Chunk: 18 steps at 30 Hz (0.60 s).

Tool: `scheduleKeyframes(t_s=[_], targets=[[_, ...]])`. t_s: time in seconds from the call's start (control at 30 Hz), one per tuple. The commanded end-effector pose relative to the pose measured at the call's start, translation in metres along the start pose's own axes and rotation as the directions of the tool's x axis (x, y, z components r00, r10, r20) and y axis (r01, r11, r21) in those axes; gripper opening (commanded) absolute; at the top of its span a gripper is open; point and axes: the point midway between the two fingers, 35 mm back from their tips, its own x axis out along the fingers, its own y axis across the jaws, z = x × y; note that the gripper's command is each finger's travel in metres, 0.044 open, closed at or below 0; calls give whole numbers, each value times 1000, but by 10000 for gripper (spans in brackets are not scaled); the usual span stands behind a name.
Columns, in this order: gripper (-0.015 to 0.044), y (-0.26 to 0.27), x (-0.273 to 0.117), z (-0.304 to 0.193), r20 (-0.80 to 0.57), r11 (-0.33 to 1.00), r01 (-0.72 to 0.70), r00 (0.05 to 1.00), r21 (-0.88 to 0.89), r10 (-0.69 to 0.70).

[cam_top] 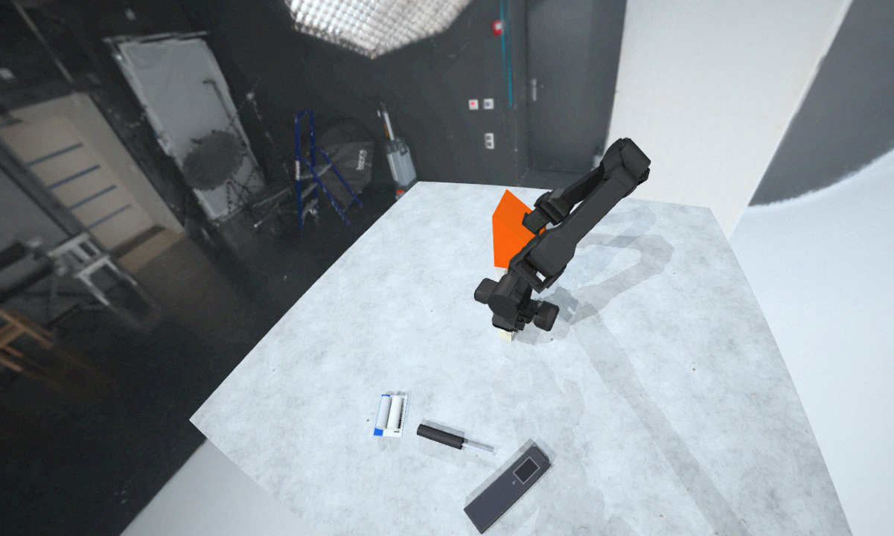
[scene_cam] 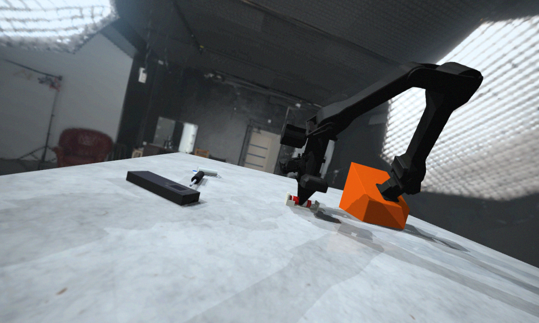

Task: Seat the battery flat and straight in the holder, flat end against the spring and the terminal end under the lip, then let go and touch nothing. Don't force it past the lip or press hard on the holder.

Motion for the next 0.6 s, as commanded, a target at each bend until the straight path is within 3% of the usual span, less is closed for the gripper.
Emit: scheduleKeyframes(t_s=[0.0,0.53,0.57], targets=[[68,1,2,1,-10,1000,0,1000,-4,0],[68,1,1,4,-18,1000,0,1000,-4,0],[95,1,1,4,-18,1000,0,1000,-4,0]])
